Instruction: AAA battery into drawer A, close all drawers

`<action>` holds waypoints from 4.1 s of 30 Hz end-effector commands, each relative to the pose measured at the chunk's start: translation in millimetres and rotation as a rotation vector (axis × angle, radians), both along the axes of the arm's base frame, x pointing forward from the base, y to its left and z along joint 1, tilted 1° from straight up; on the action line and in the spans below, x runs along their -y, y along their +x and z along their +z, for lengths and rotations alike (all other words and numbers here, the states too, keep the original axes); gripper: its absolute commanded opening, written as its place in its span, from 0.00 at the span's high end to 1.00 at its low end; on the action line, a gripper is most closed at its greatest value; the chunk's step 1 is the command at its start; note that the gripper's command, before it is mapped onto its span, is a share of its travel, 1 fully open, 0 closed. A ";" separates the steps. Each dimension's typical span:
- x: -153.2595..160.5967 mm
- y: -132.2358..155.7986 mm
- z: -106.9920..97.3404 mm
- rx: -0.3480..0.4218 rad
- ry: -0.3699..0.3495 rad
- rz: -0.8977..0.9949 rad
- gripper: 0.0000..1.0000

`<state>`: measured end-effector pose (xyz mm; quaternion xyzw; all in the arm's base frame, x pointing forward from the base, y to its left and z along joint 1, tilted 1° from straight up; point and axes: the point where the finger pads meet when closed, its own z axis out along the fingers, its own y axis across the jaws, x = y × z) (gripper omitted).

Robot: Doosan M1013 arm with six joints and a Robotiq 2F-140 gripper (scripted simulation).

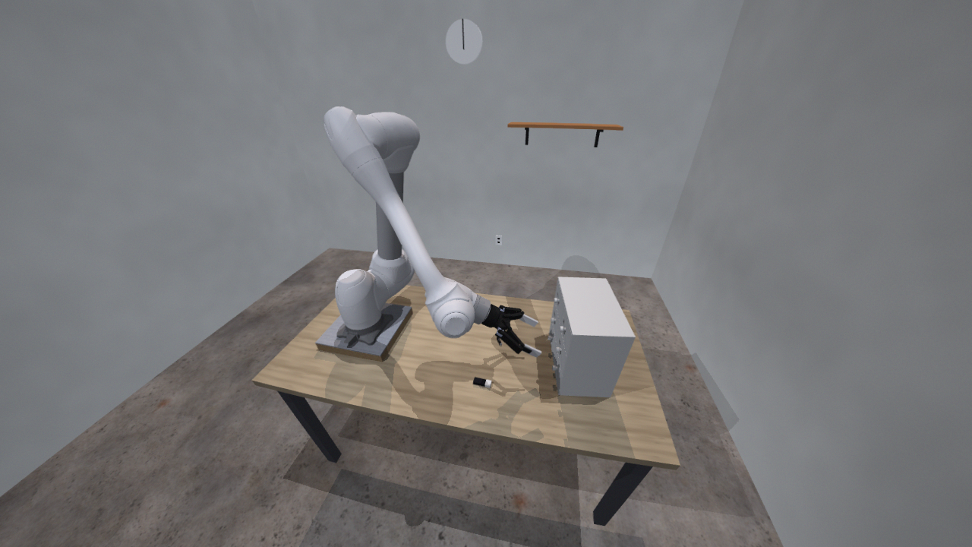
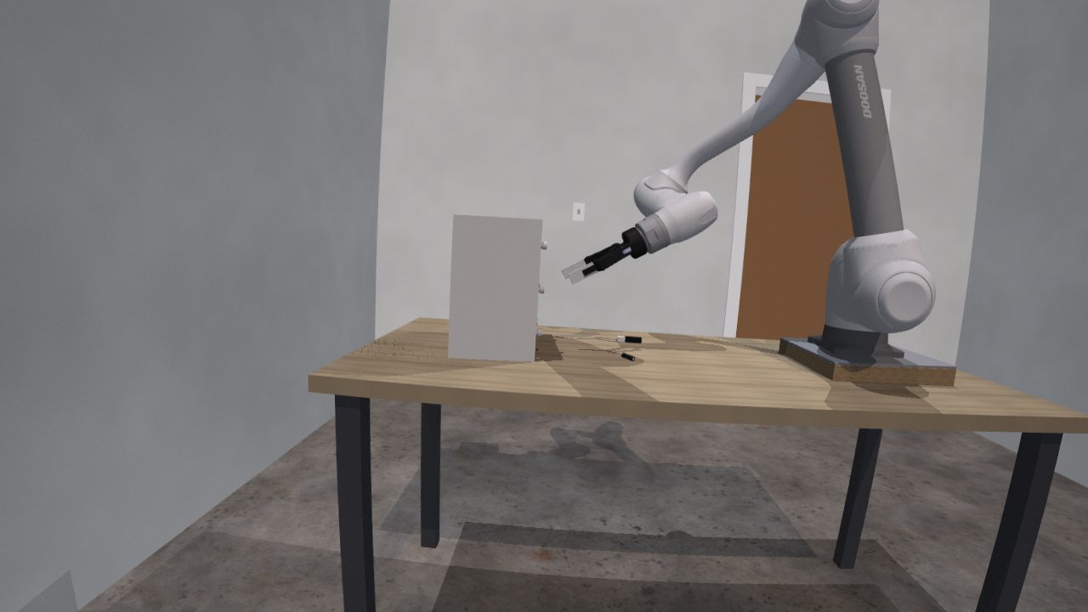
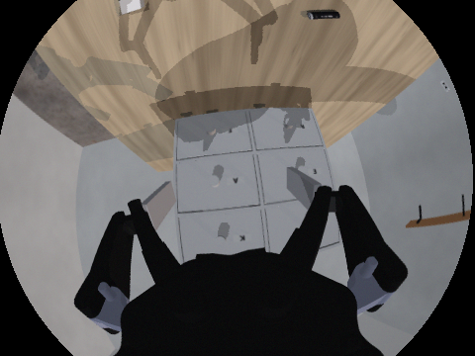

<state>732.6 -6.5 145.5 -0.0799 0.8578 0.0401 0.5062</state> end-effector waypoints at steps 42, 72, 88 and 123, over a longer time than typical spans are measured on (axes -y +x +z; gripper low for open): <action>4.5 -32.5 31.6 -0.395 -0.065 0.005 0.00; 13.6 -79.5 76.9 -0.949 -0.169 -0.002 0.00; 15.0 -86.6 83.8 -1.033 -0.184 -0.003 0.00; -17.3 -89.8 83.6 -1.033 -0.184 -0.003 0.00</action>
